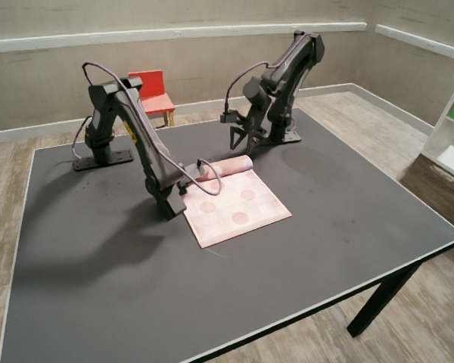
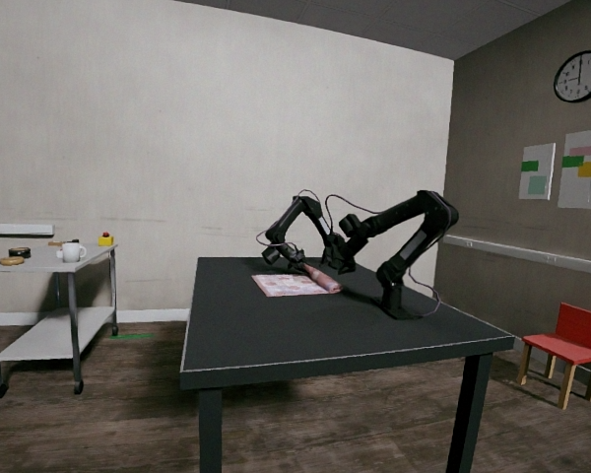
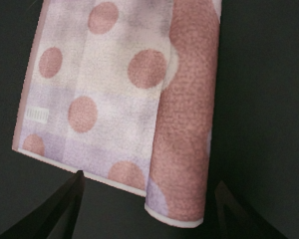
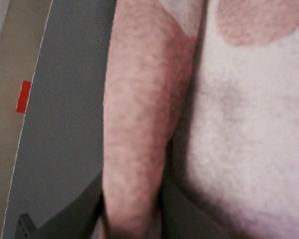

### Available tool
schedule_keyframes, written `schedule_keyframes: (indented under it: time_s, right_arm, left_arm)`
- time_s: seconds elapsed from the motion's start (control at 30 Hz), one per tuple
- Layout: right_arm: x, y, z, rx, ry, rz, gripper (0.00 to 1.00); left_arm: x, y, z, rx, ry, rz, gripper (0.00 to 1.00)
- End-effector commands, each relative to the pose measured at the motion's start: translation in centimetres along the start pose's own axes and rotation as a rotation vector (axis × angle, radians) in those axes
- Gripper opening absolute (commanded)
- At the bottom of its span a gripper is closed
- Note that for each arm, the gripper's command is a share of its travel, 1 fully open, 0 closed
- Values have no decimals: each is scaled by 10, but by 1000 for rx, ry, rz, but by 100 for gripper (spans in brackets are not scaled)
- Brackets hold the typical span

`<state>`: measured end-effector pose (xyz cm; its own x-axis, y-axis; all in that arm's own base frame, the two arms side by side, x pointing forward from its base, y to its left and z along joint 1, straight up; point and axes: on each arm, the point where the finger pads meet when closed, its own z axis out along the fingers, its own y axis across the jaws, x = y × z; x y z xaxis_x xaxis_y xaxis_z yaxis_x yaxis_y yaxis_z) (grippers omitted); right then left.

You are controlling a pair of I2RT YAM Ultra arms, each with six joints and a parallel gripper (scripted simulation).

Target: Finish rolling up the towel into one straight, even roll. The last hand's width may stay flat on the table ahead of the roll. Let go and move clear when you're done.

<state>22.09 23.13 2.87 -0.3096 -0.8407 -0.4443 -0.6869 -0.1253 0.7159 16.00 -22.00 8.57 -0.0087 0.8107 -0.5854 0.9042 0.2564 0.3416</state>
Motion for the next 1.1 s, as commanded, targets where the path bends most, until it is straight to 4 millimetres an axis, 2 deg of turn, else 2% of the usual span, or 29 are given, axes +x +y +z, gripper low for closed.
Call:
schedule_keyframes:
  time_s: [0.0,0.33,0.53,0.63,0.9,0.97,1.07]
  right_arm:
    - [3,-4,0,7,21,-12,24]
    - [3,-4,0,7,21,-12,24]
    - [3,-4,0,7,21,-12,24]
    - [3,-4,0,7,21,-12,24]
    - [3,-4,0,7,21,-12,24]
    - [3,-4,0,7,21,-12,24]
    - [3,-4,0,7,21,-12,24]
  left_arm:
    - [-2,-4,4,20,-38,26,98]
    - [25,-23,38,22,-39,28,98]
    - [30,-27,44,23,-39,28,98]
    - [24,-27,48,23,-39,28,98]
    - [24,-27,48,23,-39,28,64]
    - [24,-27,48,23,-39,28,64]
    - [24,-27,48,23,-39,28,51]
